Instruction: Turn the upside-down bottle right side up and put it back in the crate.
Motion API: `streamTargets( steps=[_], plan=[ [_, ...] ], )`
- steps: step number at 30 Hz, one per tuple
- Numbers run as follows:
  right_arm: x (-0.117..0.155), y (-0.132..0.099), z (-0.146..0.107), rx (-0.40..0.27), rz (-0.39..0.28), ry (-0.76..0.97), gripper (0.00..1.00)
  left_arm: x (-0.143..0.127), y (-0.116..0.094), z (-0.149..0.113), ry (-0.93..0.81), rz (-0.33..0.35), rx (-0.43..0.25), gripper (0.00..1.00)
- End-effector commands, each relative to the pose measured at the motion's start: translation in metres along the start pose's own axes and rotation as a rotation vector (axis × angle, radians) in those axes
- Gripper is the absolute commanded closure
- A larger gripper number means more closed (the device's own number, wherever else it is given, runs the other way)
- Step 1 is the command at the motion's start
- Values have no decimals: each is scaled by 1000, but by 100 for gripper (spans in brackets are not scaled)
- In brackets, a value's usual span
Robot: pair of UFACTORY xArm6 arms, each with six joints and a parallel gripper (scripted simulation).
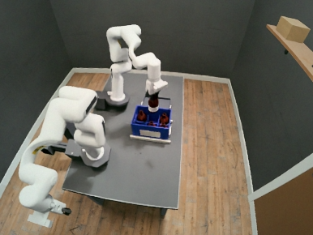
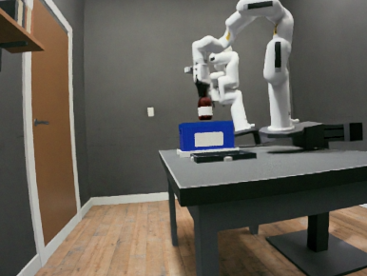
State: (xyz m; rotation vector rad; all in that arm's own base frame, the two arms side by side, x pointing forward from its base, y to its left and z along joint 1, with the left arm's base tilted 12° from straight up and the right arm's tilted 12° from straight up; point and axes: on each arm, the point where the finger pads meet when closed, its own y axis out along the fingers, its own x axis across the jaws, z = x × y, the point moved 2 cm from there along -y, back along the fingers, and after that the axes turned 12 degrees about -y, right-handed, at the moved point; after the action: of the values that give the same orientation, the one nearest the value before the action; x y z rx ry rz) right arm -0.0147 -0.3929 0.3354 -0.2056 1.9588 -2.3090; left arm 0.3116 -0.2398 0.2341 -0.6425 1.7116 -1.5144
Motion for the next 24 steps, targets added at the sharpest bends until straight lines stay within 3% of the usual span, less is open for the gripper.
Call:
streamTargets(
  steps=[1,24],
  plan=[
    [0,-2,1,4,-1,0,0,0,-2,1,0,-1,5,71],
    [0,-2,1,4,-1,0,0,3,-2,2,0,-1,5,71]
  ],
)
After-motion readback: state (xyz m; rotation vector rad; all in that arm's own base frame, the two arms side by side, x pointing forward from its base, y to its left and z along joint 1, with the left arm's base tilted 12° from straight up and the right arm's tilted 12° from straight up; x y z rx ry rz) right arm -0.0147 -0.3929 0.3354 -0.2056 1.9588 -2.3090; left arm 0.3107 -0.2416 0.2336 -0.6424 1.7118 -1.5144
